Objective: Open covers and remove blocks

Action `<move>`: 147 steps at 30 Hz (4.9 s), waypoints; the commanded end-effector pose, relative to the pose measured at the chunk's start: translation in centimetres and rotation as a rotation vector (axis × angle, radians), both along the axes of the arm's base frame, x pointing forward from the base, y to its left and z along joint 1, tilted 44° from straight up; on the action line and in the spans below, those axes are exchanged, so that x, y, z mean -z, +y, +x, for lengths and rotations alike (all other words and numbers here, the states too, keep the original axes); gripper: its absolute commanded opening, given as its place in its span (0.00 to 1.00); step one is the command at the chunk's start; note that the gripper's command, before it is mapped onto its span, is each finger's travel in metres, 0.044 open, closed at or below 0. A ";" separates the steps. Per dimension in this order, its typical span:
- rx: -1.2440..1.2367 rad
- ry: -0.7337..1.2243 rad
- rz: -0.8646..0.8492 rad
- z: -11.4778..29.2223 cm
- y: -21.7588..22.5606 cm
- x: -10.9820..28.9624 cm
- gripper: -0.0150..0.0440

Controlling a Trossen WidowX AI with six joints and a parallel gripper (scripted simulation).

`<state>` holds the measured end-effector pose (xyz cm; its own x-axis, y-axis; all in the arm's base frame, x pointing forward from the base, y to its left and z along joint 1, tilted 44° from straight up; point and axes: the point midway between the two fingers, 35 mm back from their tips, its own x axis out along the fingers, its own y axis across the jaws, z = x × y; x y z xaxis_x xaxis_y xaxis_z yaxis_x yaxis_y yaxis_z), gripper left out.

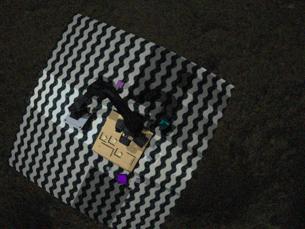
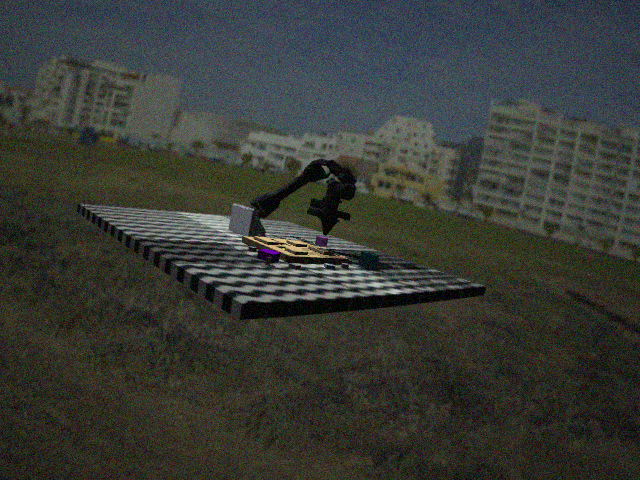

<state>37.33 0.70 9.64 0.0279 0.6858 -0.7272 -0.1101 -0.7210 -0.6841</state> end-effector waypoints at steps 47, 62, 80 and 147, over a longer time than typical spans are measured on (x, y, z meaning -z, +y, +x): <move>0.002 0.002 0.004 0.3 3.1 2.9 0.25; 0.002 0.002 0.006 0.2 4.1 3.9 0.25; 0.002 0.002 0.006 -0.4 3.3 5.0 0.25; 0.002 0.002 0.002 0.0 -1.7 9.7 0.25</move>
<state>37.18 -0.81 0.11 0.0298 0.6904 -0.7228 -0.1185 -0.7156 -0.6884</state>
